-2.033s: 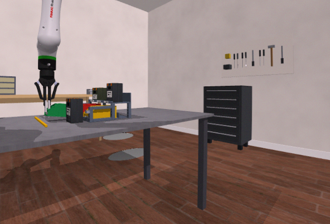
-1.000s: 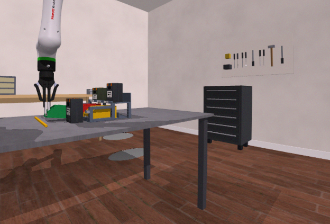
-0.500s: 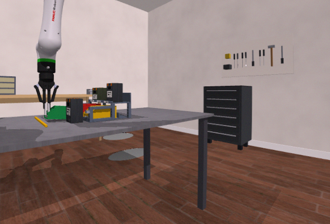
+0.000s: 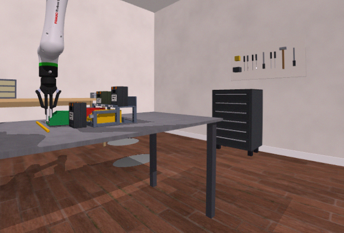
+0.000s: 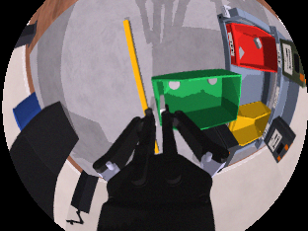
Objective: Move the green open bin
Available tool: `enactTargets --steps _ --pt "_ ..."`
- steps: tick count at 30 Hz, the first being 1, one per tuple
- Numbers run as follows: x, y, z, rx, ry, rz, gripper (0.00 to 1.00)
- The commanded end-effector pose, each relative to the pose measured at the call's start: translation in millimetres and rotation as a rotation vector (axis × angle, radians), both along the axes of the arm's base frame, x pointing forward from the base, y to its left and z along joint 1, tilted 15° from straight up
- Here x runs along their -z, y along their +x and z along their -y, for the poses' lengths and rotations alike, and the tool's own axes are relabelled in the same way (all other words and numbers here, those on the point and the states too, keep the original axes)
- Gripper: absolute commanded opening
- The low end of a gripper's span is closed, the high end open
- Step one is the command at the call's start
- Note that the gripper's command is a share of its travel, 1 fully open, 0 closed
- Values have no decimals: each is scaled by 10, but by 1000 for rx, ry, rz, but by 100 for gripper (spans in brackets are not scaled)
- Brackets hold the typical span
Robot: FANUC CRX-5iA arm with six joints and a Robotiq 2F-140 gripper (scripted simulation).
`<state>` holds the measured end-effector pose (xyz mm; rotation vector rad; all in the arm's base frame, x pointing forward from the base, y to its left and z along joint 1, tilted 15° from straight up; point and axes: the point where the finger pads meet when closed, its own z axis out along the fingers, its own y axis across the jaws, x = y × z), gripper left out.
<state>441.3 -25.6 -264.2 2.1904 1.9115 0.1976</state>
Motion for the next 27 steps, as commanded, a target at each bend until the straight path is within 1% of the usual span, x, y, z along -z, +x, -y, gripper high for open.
enactTargets --steps 1,7,8,12,24,25,27 --pt "-1 1 2 -12 44 4 0" --pt "-1 1 2 -12 44 4 0" --pt "14 4 1 -2 9 1 0" --pt "65 19 7 -12 44 4 0" --pt "65 19 7 -12 44 4 0" --pt "67 18 4 0 2 0 57" --pt "67 18 4 0 2 0 57"
